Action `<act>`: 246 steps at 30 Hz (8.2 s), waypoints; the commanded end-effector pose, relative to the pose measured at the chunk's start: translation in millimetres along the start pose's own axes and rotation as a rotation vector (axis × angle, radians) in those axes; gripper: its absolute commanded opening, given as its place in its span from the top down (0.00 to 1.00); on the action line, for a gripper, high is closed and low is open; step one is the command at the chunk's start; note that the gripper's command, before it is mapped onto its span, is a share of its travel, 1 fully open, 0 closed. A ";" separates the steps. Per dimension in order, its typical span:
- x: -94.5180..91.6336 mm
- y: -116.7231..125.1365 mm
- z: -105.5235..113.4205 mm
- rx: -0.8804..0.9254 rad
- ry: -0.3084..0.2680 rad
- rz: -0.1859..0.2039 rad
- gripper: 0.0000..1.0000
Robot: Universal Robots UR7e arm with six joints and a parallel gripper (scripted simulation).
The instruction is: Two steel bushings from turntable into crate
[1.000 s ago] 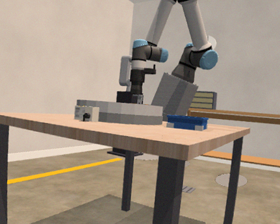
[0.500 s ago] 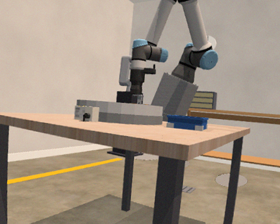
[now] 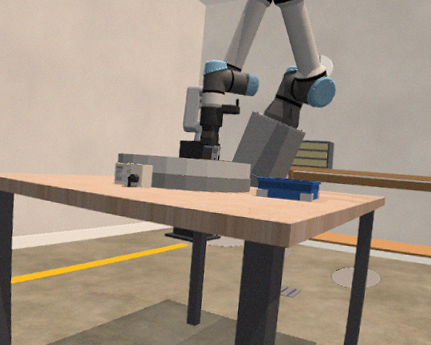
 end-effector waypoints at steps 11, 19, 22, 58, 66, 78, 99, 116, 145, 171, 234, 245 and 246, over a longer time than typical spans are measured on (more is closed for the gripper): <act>-0.4 0.3 0.3 0.000 -0.001 0.001 1.00; -0.4 0.3 0.3 0.000 -0.001 0.001 1.00; -0.4 0.3 0.3 0.000 -0.001 0.001 1.00; -0.4 2.6 0.1 0.000 -0.001 0.001 1.00; -0.4 3.2 0.1 0.000 -0.001 0.001 1.00; -7.9 3.1 0.1 0.000 -0.001 0.001 1.00; -15.2 3.1 0.1 0.000 -0.001 0.001 1.00; -22.5 3.1 0.1 0.000 -0.001 0.001 1.00; -37.0 3.1 0.1 0.000 -0.001 0.001 1.00; -44.3 3.1 0.1 0.000 -0.001 0.001 1.00; -83.9 30.3 -95.6 0.000 -0.001 0.001 1.00; -84.0 40.8 -133.0 -0.001 0.000 0.002 1.00; -84.0 43.6 -142.7 -0.001 0.000 0.002 1.00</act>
Point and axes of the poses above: the point where the finger pads meet when closed, its own x axis out along the fingers, its own y axis across the jaws, z = x × y, the point moved 3 cm from there along -x, back along the fingers, and after that the axes turned 4 degrees about x, right-handed, at the moved point
